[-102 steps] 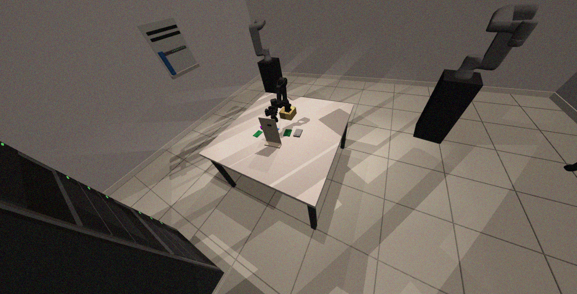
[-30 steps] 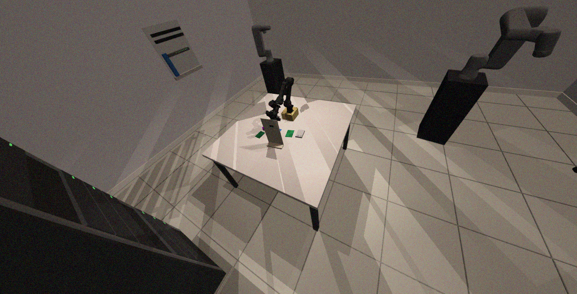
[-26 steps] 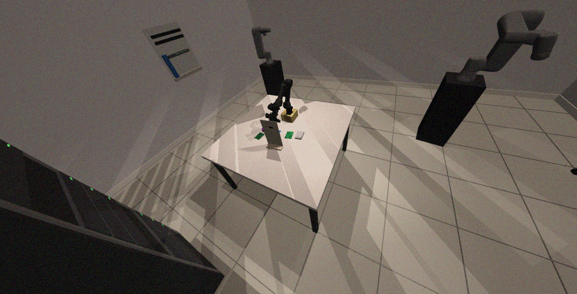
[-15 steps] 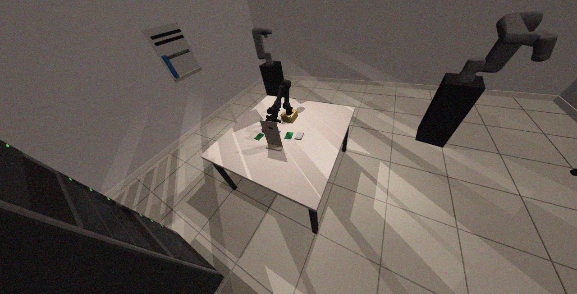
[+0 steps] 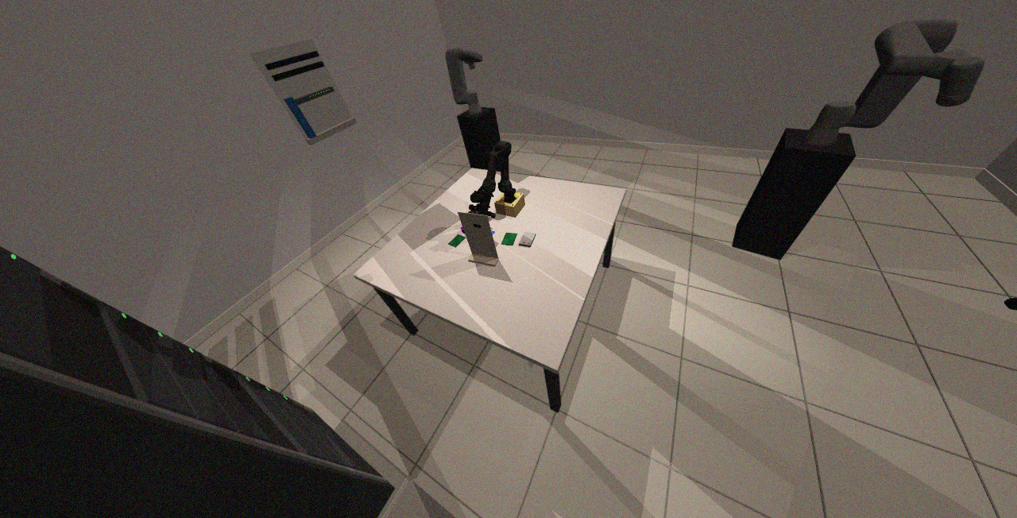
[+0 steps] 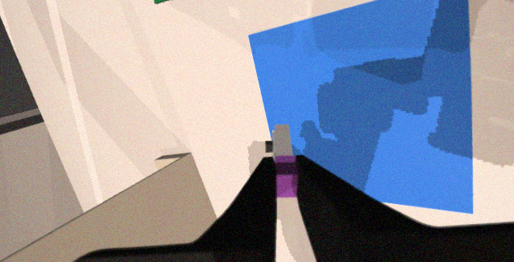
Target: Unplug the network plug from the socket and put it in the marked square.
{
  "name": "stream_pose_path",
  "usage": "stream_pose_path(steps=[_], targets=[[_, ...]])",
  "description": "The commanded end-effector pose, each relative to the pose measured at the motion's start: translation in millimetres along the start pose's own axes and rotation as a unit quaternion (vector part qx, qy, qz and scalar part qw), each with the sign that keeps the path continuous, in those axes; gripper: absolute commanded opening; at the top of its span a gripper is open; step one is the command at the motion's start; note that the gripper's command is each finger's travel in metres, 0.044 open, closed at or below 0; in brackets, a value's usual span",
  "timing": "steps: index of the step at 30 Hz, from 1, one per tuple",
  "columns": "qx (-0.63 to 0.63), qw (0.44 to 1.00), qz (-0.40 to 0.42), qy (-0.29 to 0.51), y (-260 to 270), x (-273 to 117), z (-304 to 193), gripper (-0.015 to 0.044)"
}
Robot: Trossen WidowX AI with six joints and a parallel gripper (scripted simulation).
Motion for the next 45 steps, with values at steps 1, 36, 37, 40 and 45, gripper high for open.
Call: stream_pose_path(steps=[1,36,37,40,45], targets=[[-0.001,1.0,-0.003,-0.002,-3.5,4.3,0.1,0.0],[0.0,1.0,-0.004,-0.001,-21.3,30.0,-2.9,0.0],[0.0,1.0,-0.004,-0.001,-21.9,30.7,-3.0,0.0],[0.0,1.0,-0.004,-0.001,-23.6,32.6,-3.3,0.0],[0.0,1.0,-0.004,-0.001,-26.5,35.6,-3.8,0.0]])
Point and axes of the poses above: the point midway between the two fingers, 35 mm back from their tips, its own x axis out along the fingers, its own y axis across the jaws, z = x × y, the point moved 1 cm from there along -x, back along the fingers, and after that the axes turned 10 degrees about -x, right-handed, at the moved point
